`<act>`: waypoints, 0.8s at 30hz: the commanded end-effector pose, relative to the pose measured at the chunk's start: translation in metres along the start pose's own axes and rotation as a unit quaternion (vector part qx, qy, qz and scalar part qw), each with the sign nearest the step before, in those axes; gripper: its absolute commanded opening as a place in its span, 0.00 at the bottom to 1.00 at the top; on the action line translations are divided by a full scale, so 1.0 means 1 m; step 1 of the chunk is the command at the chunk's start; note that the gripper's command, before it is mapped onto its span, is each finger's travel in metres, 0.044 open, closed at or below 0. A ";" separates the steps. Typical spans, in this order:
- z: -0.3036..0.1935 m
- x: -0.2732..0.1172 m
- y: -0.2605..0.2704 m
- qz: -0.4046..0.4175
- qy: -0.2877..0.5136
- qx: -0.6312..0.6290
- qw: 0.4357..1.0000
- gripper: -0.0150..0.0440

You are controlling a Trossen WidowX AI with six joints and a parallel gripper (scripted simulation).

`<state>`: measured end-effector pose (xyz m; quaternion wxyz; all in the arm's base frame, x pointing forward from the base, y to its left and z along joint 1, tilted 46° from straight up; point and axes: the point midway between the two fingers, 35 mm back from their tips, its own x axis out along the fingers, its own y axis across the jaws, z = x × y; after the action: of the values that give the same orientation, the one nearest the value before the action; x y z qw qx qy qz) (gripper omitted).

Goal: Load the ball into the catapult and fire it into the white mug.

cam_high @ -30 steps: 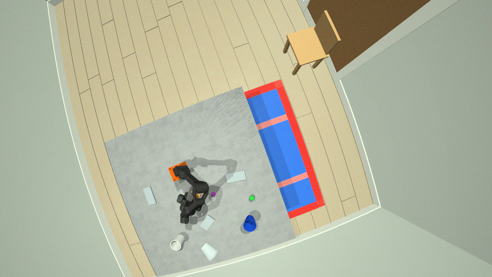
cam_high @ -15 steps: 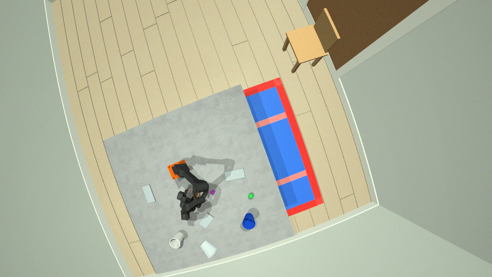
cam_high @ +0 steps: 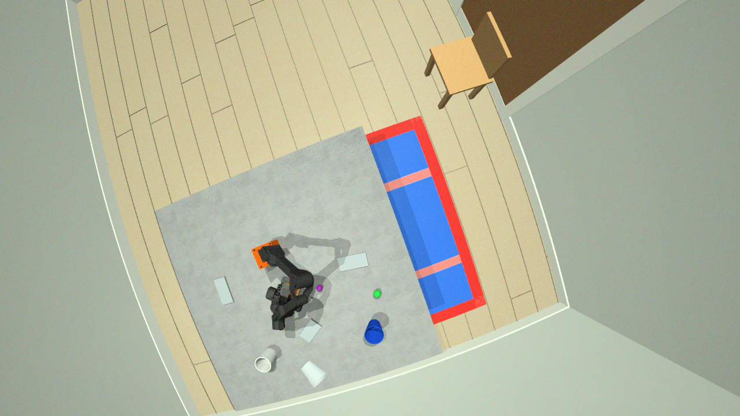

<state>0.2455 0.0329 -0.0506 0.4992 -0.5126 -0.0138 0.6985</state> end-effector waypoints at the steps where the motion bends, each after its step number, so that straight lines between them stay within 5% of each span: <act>1: -0.001 -0.011 -0.001 -0.001 0.001 -0.001 1.000 0.39; 4: -0.001 -0.048 0.000 0.001 0.001 0.000 1.000 0.25; 24: -0.049 -0.051 0.041 0.002 0.002 0.278 0.961 0.25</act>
<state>0.2504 -0.0382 -0.0524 0.6055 -0.3784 0.1521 0.6834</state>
